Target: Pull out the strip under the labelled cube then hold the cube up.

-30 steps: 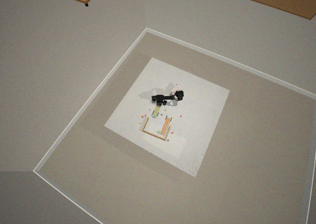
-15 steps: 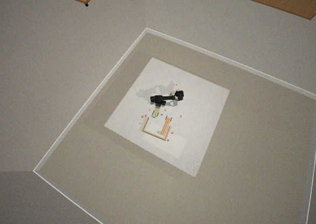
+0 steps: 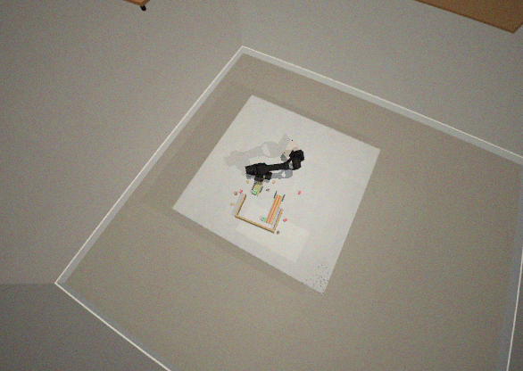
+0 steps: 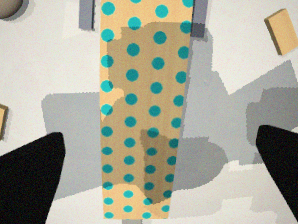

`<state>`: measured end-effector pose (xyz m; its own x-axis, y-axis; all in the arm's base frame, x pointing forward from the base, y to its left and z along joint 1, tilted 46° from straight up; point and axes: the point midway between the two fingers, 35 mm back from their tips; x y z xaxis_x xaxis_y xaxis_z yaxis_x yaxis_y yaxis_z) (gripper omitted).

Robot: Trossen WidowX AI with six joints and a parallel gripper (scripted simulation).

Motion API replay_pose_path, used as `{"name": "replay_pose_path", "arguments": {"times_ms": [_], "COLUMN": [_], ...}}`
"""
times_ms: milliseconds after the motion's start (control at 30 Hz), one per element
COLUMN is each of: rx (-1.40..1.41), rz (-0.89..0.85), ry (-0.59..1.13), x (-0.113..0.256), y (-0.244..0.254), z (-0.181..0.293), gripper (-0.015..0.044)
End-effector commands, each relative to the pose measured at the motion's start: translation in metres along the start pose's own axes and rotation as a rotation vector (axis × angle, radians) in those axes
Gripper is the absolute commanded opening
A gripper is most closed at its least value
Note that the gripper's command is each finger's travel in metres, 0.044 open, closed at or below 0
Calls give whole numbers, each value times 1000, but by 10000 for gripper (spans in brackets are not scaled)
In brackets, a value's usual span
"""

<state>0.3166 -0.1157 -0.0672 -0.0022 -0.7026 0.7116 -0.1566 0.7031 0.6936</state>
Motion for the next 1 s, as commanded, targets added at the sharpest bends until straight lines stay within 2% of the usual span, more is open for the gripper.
{"name": "replay_pose_path", "arguments": {"times_ms": [0, 967], "rx": [-5, -2], "rz": [-10, -11], "ry": [4, 0], "x": [0, 4], "y": [1, 9], "z": [-16, -119], "gripper": [440, 440]}}
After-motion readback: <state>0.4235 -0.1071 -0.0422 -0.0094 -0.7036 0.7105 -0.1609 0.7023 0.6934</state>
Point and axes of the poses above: the point midway between the two fingers, 35 mm back from their tips, its own x axis back along the fingers, its own y axis across the jaws, z = x × y, and after that the axes turned 6 degrees about -x, right-handed
